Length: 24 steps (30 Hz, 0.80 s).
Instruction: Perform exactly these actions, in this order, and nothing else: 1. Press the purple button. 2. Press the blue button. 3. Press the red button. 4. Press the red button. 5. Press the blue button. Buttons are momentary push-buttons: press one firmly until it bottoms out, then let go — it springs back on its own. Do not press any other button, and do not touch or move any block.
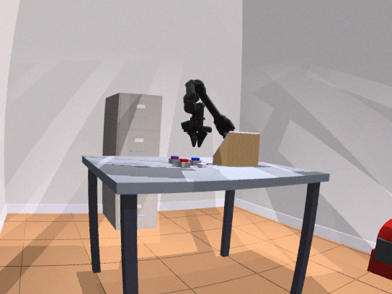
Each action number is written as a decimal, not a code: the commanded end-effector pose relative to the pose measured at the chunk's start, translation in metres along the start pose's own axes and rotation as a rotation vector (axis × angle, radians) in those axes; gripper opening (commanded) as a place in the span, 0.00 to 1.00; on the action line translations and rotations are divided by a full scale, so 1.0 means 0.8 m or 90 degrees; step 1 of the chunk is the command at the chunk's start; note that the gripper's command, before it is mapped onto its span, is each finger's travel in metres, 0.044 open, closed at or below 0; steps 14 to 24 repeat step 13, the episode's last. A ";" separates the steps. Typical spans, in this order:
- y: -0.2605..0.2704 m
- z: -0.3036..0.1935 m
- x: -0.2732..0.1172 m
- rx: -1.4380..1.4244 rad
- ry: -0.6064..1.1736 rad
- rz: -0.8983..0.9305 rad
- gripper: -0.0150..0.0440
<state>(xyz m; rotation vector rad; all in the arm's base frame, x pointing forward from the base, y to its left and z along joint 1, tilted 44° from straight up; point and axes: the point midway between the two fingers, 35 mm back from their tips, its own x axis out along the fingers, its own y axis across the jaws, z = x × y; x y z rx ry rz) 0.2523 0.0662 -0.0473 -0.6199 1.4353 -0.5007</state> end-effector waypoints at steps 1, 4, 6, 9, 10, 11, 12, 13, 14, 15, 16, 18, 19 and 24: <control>0.084 0.003 -0.019 -0.004 0.005 0.000 0.87; 0.139 -0.006 -0.028 -0.001 0.006 -0.007 0.93; 0.165 -0.014 -0.031 0.001 0.006 -0.012 0.93; 0.170 -0.015 -0.031 0.001 0.006 -0.013 0.93; 0.170 -0.015 -0.031 0.001 0.006 -0.013 0.93; 0.170 -0.015 -0.031 0.001 0.006 -0.013 0.93; 0.170 -0.015 -0.031 0.001 0.006 -0.013 0.93; 0.170 -0.015 -0.031 0.001 0.006 -0.013 0.93; 0.170 -0.015 -0.031 0.001 0.006 -0.013 0.93; 0.170 -0.015 -0.031 0.001 0.006 -0.013 0.93; 0.170 -0.015 -0.031 0.001 0.006 -0.013 0.93; 0.170 -0.015 -0.031 0.001 0.006 -0.013 0.93; 0.170 -0.015 -0.031 0.001 0.006 -0.013 0.93; 0.170 -0.015 -0.031 0.001 0.006 -0.013 0.93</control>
